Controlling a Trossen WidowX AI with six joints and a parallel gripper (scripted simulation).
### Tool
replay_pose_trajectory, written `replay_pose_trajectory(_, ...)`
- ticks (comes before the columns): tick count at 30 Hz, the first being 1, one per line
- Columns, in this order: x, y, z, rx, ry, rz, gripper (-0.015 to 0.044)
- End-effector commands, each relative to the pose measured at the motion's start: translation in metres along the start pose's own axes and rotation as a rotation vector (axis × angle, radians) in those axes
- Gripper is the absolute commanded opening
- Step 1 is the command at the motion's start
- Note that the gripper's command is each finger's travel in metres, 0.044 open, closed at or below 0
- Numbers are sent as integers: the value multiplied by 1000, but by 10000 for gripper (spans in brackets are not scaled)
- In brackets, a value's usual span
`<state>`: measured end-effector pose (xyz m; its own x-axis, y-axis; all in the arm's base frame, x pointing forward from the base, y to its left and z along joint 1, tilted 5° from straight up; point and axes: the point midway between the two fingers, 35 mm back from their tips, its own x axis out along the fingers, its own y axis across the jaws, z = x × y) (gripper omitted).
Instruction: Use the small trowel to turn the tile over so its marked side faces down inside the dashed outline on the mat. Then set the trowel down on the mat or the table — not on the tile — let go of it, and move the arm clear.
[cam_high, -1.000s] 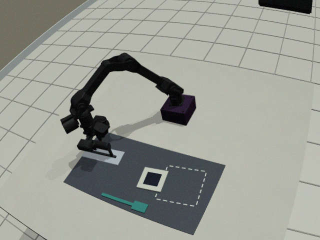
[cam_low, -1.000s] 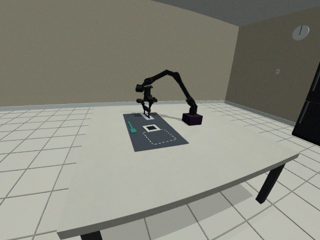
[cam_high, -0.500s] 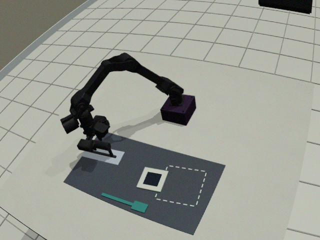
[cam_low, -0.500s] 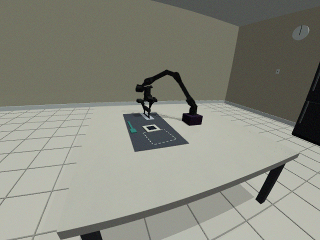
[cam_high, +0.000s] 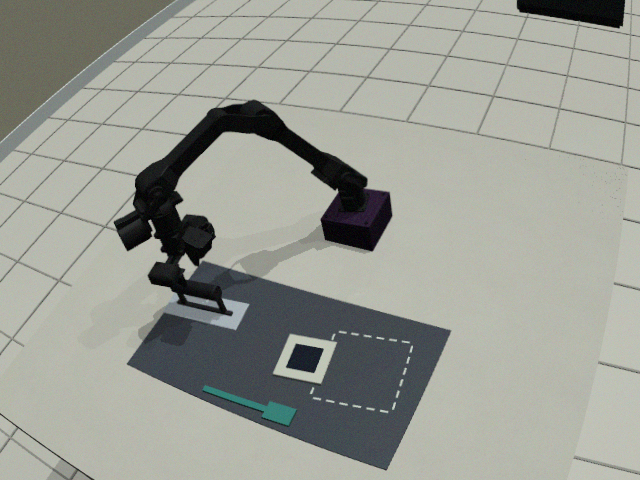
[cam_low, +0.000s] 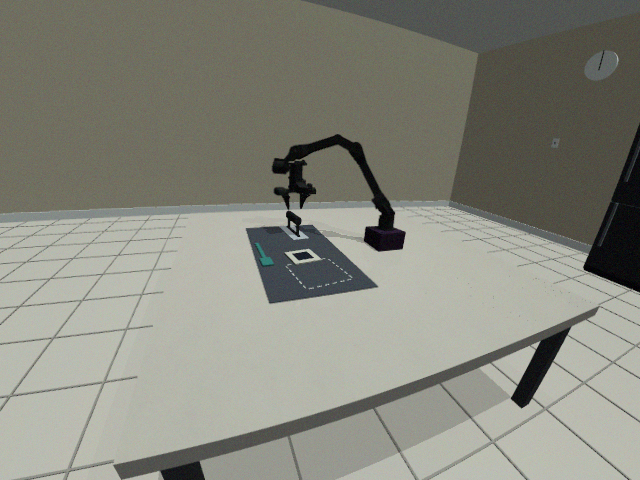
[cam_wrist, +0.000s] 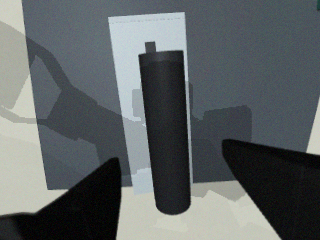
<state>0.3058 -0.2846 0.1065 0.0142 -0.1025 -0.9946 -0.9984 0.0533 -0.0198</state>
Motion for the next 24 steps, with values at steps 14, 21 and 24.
replay_pose_trajectory(14, 0, -4, -3, 378, -18, -110, 300)
replay_pose_trajectory(21, 4, -5, -4, 603, -50, -169, 300)
replay_pose_trajectory(24, 6, -5, -5, 700, -70, -192, 300)
